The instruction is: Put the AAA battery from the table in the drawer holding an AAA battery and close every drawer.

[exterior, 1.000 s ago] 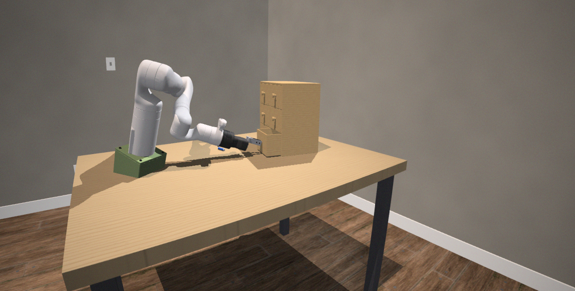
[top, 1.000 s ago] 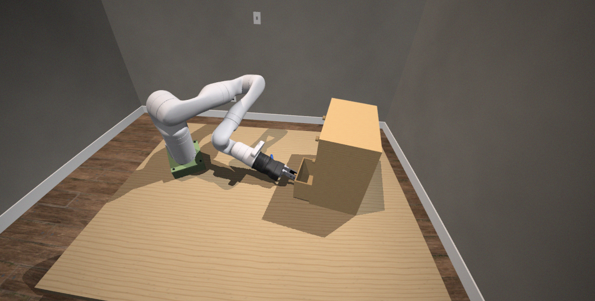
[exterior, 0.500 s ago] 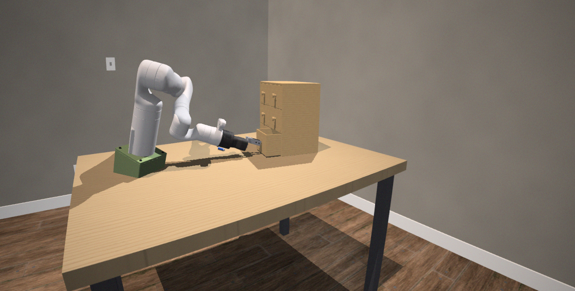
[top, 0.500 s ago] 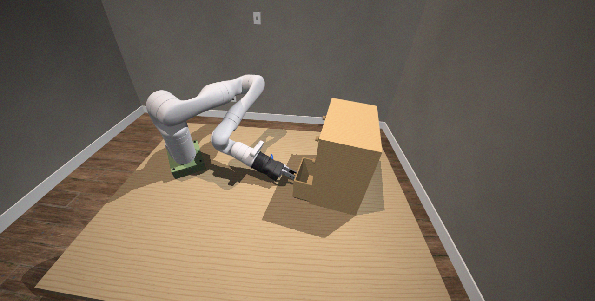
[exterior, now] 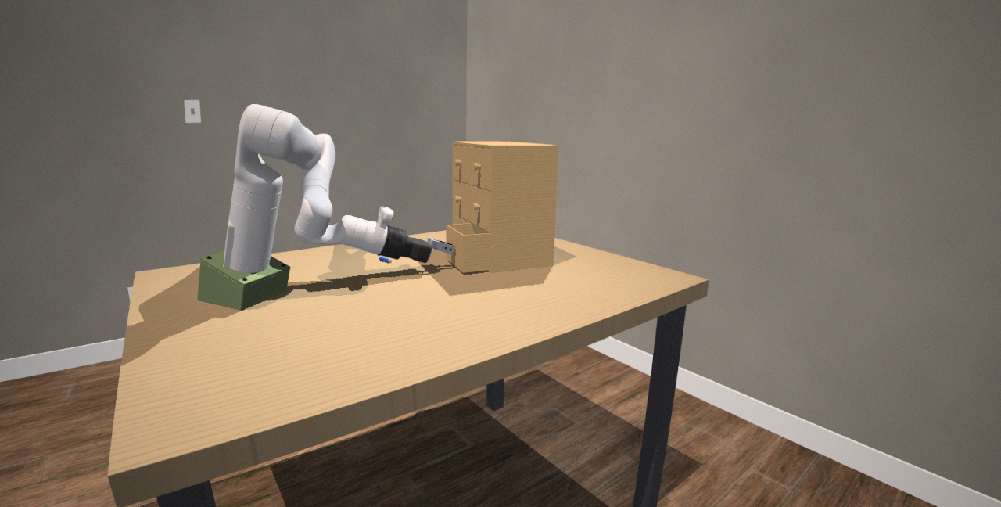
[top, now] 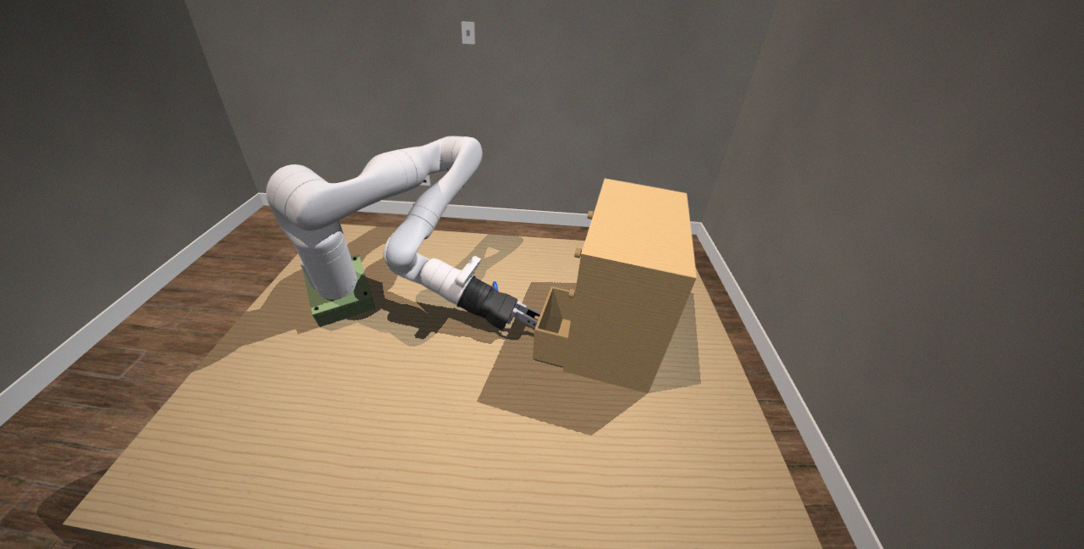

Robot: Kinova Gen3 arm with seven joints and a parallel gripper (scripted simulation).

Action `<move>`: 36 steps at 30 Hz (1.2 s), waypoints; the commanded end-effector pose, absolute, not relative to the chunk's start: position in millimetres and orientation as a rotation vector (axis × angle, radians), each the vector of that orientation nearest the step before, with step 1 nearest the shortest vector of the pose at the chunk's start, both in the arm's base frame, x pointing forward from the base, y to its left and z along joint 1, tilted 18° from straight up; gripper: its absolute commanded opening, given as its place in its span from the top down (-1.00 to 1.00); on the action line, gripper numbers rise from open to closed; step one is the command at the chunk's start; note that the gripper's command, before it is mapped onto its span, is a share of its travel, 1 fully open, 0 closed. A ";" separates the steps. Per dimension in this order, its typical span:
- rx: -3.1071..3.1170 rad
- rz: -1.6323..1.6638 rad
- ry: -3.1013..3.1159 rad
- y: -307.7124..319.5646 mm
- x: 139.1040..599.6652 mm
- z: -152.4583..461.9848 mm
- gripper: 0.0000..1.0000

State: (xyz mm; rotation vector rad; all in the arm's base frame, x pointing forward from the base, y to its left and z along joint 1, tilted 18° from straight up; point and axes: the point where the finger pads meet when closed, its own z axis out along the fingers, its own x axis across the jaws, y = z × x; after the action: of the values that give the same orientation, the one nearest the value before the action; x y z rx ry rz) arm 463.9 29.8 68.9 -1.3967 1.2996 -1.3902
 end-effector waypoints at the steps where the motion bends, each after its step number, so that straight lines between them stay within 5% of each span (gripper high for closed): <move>1: -1.396 -1.391 1.298 30.2 463.9 69.7 0.26; 22: -1.396 -1.391 1.298 30.2 463.9 69.7 0.26; 29: -1.396 -1.391 1.298 30.2 463.9 69.7 -0.10; 36: -1.396 -1.391 1.298 30.2 463.9 69.7 -0.22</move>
State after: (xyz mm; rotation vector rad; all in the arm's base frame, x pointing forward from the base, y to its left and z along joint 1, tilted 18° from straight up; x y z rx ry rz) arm 463.9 29.9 69.0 -1.3971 1.2991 -1.3903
